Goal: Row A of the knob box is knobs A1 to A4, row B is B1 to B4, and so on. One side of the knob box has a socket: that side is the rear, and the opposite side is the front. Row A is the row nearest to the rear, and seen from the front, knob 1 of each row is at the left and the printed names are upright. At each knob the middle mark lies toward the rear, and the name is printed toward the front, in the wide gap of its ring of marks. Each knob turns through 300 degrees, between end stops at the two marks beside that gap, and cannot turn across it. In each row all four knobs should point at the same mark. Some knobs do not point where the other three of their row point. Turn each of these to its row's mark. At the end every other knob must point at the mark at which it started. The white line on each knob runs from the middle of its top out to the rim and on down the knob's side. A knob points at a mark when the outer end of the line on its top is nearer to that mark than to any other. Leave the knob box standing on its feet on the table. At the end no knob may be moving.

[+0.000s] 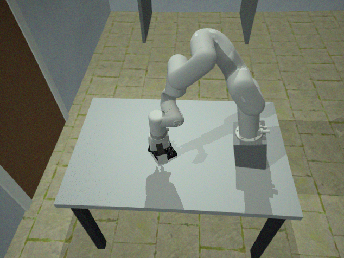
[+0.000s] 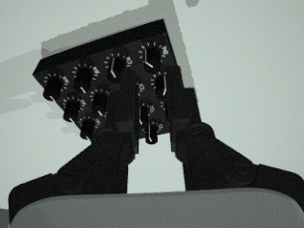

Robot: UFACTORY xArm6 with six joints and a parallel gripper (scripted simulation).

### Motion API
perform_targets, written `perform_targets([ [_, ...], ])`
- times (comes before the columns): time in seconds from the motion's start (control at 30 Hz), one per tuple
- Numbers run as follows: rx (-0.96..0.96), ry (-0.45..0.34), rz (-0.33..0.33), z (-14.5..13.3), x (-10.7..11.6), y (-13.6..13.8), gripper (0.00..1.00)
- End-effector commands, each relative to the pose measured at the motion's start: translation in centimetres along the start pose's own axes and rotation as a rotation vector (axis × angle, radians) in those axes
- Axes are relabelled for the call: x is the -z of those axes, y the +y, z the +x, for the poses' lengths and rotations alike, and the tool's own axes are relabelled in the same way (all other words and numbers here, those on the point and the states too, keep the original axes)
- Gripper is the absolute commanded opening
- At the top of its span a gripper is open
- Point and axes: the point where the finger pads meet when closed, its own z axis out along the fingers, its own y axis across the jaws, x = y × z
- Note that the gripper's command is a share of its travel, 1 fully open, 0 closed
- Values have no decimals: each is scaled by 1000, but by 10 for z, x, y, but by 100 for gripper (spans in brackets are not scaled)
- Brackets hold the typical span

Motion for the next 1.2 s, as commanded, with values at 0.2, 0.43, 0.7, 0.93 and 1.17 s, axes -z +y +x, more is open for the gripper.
perform_targets([
  [0.2, 0, -3, -4, -1, -11, 2, 19],
  [0.43, 0, -3, -4, -1, -13, 2, 19],
  [0.7, 0, -3, -4, -1, -15, 2, 19],
  [0.93, 0, -3, -4, -1, -15, 2, 19],
  [1.17, 0, -3, -4, -1, -15, 2, 19],
])
